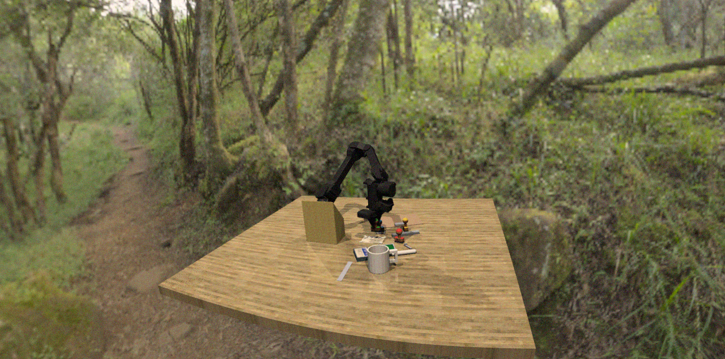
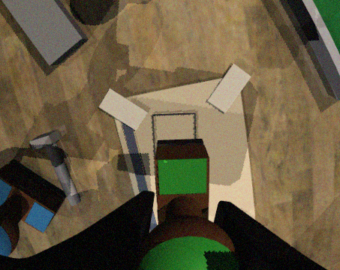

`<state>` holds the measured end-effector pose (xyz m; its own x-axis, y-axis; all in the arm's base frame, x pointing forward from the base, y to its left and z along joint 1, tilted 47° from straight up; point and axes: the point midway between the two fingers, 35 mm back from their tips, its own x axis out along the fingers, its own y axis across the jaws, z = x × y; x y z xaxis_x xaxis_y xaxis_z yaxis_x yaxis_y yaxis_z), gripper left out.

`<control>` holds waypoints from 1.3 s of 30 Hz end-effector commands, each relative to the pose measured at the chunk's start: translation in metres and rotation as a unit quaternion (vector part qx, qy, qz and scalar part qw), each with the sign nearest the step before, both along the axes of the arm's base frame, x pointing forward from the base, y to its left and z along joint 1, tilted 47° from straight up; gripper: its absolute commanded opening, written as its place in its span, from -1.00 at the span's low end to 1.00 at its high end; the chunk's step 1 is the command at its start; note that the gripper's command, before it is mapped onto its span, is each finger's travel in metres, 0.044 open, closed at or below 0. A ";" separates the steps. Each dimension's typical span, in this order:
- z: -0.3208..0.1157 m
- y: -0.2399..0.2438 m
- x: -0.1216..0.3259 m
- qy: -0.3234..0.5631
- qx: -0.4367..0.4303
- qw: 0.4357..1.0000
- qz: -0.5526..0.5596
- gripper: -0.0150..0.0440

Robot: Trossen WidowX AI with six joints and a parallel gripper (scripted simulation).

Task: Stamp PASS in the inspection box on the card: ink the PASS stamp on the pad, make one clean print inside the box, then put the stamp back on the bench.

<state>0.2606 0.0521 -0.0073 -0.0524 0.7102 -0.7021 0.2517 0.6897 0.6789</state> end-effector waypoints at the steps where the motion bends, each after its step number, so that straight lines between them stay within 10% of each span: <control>1: -0.002 0.002 -0.001 0.002 0.001 1.000 -0.002 -0.49; 39: -0.019 0.021 -0.003 0.000 0.002 1.000 -0.001 -0.49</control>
<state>0.2584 0.0715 -0.0245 -0.0496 0.7108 -0.7017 0.2467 0.6895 0.6810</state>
